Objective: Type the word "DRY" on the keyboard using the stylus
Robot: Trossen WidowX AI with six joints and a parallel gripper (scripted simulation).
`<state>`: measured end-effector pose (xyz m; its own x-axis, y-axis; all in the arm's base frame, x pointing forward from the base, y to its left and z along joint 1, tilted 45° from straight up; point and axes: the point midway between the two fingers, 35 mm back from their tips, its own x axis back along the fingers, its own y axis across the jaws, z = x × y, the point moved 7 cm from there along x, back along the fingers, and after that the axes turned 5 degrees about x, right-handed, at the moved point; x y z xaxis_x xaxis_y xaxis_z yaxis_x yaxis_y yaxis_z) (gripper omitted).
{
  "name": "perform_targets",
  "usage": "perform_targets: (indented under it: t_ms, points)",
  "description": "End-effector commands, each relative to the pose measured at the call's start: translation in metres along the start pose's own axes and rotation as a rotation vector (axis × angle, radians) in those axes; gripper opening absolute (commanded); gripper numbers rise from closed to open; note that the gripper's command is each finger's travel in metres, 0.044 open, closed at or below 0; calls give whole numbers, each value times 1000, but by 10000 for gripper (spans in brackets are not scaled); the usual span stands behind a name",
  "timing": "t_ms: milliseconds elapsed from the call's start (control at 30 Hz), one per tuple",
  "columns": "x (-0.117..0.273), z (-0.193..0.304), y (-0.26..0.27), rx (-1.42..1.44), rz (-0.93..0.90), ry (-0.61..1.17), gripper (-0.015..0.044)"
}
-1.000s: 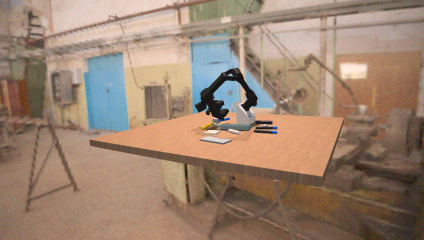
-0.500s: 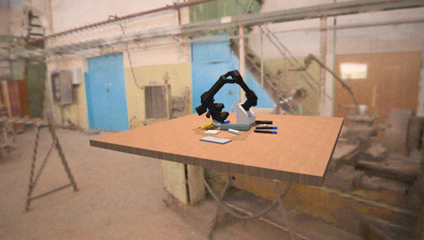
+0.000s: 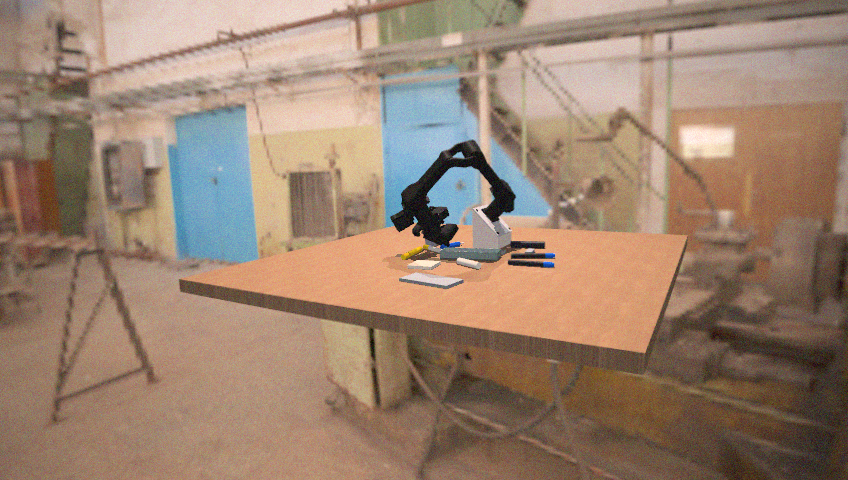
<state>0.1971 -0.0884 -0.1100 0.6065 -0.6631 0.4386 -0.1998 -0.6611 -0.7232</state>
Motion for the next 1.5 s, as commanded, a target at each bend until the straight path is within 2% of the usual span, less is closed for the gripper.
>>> perform_targets:
  t_ms: [0,200,367,667,1467]
  points:
    - [3,-2,0,0,0,1,150]
    - [43,-36,-3,-6,1,2,150]
    - [45,-38,-3,-6,1,2,150]
    - [13,-86,-6,-7,-16,169,150]
    - [2,-79,-6,-6,-16,172,150]
